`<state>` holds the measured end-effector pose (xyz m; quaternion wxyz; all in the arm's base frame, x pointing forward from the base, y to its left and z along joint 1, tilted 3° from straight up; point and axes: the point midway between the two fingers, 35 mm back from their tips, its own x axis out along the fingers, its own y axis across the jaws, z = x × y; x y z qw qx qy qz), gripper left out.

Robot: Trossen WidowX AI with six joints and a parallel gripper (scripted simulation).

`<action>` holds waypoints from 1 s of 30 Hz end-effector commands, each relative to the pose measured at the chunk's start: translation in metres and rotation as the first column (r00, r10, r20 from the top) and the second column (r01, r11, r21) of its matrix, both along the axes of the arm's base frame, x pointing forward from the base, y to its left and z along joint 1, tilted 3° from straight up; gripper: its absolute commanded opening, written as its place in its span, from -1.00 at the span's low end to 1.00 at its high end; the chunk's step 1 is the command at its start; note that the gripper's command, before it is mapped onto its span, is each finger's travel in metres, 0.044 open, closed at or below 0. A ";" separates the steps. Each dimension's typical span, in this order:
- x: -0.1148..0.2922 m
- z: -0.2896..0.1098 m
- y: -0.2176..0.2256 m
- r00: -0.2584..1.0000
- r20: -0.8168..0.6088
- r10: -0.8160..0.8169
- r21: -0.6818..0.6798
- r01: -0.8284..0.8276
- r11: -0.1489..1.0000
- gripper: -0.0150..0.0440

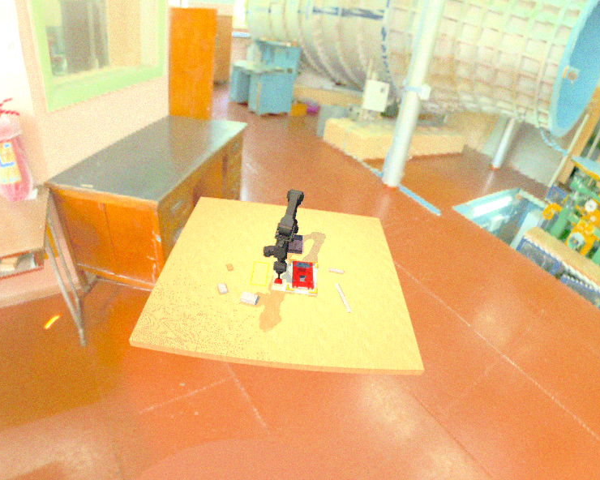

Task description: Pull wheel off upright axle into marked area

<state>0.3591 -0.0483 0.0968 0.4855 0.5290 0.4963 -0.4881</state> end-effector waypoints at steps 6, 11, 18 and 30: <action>-0.001 0.016 -0.002 1.000 0.004 0.000 -0.001 0.000 1.000 -0.49; -0.008 0.017 -0.019 1.000 0.004 0.001 -0.002 -0.001 1.000 -0.49; -0.021 0.017 -0.044 1.000 0.003 0.002 -0.004 -0.002 1.000 -0.49; -0.048 0.017 -0.084 1.000 0.001 0.005 -0.006 -0.005 1.000 -0.49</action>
